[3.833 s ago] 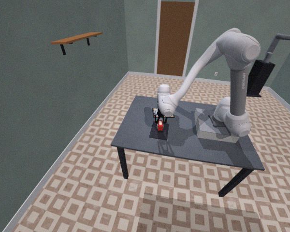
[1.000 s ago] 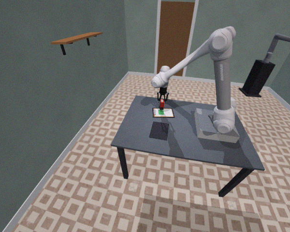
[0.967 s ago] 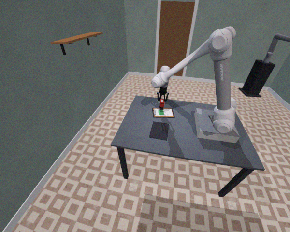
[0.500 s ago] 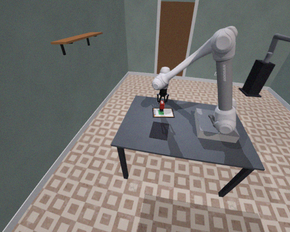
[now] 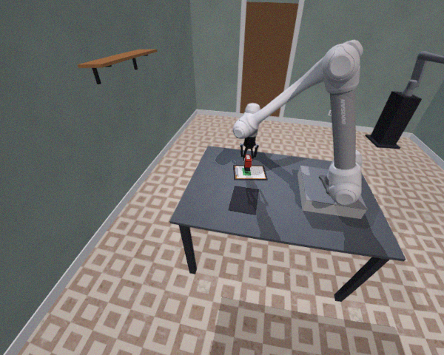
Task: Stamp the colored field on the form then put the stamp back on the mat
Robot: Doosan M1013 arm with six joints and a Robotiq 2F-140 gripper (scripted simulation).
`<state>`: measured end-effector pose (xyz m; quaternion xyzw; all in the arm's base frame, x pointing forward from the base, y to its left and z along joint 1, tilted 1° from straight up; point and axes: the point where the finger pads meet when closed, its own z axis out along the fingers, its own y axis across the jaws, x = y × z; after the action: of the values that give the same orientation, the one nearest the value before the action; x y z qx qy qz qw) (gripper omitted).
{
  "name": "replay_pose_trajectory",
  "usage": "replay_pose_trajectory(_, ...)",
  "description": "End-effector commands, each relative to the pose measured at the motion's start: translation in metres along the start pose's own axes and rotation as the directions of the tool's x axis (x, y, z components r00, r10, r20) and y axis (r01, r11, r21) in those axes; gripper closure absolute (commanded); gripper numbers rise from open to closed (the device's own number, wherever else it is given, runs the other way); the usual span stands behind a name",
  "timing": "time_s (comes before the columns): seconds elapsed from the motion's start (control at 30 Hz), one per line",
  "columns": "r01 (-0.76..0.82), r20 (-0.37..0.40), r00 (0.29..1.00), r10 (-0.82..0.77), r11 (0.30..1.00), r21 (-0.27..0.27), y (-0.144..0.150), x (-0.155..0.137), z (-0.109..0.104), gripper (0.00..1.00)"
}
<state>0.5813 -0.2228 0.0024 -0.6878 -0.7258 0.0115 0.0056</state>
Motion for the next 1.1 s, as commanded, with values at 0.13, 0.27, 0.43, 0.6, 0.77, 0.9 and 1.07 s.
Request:
replay_pose_trajectory(0.13,0.0,0.0,1.0,0.0,1.0,0.0,0.0,0.0,0.015,0.82)
replay_pose_trajectory(0.27,0.0,0.0,1.0,0.0,1.0,0.0,0.0,0.0,0.023,0.82)
replay_pose_trajectory(0.43,0.0,0.0,1.0,0.0,1.0,0.0,0.0,0.001,0.03,0.82)
replay_pose_trajectory(0.6,0.0,0.0,1.0,0.0,1.0,0.0,0.0,0.001,0.035,0.82)
replay_pose_trajectory(0.77,0.0,0.0,1.0,0.0,1.0,0.0,0.0,0.001,0.035,0.82)
replay_pose_trajectory(0.9,0.0,0.0,1.0,0.0,1.0,0.0,0.0,0.001,0.035,0.82)
replay_pose_trajectory(1.07,0.0,0.0,1.0,0.0,1.0,0.0,0.0,0.001,0.036,0.82)
